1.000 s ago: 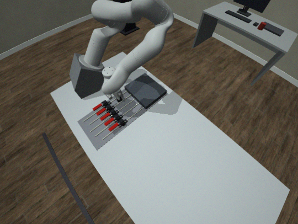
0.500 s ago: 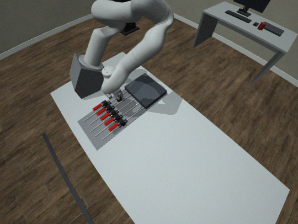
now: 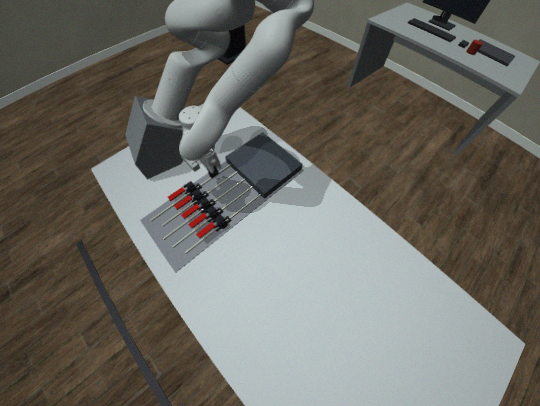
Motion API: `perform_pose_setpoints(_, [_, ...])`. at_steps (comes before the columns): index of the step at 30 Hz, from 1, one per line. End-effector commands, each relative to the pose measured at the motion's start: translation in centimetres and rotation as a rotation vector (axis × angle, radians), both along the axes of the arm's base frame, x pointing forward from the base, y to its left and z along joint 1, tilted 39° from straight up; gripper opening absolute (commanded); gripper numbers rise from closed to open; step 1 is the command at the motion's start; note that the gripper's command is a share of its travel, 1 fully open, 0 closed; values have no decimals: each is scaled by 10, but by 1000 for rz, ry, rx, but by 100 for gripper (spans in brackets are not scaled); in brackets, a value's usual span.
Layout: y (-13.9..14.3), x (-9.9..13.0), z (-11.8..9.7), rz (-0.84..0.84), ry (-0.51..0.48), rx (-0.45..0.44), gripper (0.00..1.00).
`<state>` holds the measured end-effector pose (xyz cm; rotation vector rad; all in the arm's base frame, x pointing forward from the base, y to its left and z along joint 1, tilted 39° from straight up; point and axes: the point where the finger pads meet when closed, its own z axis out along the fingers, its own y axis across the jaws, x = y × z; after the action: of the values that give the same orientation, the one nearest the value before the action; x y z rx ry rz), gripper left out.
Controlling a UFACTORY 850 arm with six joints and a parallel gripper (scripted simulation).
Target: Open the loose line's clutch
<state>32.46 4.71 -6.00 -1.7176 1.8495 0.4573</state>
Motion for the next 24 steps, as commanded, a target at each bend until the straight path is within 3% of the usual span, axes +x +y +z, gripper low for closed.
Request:
perform_pose_setpoints(1, [-9,-2,12,0,0,1,0])
perform_pose_setpoints(13, [-16,-4,22,0,0,1,0])
perform_pose_setpoints(15, [-10,-4,37,0,0,0,0])
perform_pose_setpoints(19, [13,-8,87,0,0,0,0])
perform_pose_setpoints(24, [15,-9,92,0,0,0,0])
